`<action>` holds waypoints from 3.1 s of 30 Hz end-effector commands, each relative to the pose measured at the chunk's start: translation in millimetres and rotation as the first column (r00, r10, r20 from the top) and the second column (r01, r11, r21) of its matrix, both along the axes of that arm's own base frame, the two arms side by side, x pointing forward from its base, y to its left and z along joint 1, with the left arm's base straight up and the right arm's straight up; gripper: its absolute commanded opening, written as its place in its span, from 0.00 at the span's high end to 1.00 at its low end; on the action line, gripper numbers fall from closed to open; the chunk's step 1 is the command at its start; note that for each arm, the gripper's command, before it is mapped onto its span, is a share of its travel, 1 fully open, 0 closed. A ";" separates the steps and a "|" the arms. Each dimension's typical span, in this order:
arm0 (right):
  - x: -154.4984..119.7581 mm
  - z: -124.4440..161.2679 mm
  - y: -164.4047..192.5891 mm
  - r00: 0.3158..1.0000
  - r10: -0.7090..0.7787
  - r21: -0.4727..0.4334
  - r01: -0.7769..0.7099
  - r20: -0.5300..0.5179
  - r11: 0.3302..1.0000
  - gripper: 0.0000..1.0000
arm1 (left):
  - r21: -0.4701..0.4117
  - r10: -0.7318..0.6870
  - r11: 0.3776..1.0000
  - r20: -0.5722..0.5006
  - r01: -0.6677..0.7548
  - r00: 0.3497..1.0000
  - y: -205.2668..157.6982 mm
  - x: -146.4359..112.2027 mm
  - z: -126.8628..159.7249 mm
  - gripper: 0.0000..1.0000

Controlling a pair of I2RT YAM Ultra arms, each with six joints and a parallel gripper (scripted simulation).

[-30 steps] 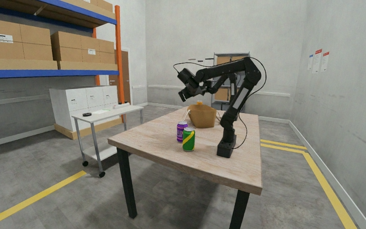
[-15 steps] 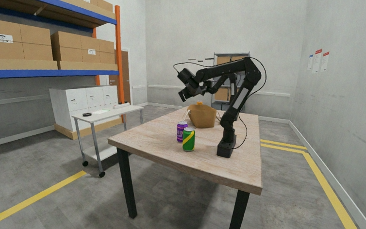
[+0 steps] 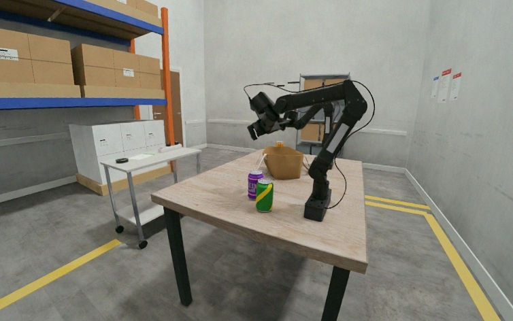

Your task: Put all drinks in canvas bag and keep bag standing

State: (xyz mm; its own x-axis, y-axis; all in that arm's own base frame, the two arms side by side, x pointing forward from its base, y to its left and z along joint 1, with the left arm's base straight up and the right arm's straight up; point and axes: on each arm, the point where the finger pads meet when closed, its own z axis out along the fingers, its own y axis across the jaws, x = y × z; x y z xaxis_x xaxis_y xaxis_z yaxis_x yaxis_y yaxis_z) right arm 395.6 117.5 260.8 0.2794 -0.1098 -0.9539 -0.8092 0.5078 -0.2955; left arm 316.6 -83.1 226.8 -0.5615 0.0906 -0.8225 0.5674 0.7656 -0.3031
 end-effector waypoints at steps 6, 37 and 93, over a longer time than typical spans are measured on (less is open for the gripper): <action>31.0 53.6 -21.8 0.954 -0.291 0.042 0.294 -0.072 0.955 0.00 | 0.097 0.149 0.980 0.212 -0.172 0.966 21.6 44.0 47.8 0.00; -12.5 151.8 -113.3 0.515 -0.809 0.101 0.855 -0.284 0.509 0.00 | -0.151 0.550 0.776 0.638 -0.613 0.539 78.5 53.8 226.7 0.00; -85.5 -63.1 -260.8 -0.558 -0.230 -0.570 0.822 -0.797 -0.016 0.00 | -0.146 0.571 0.766 0.603 -0.626 0.557 82.5 54.1 209.4 0.00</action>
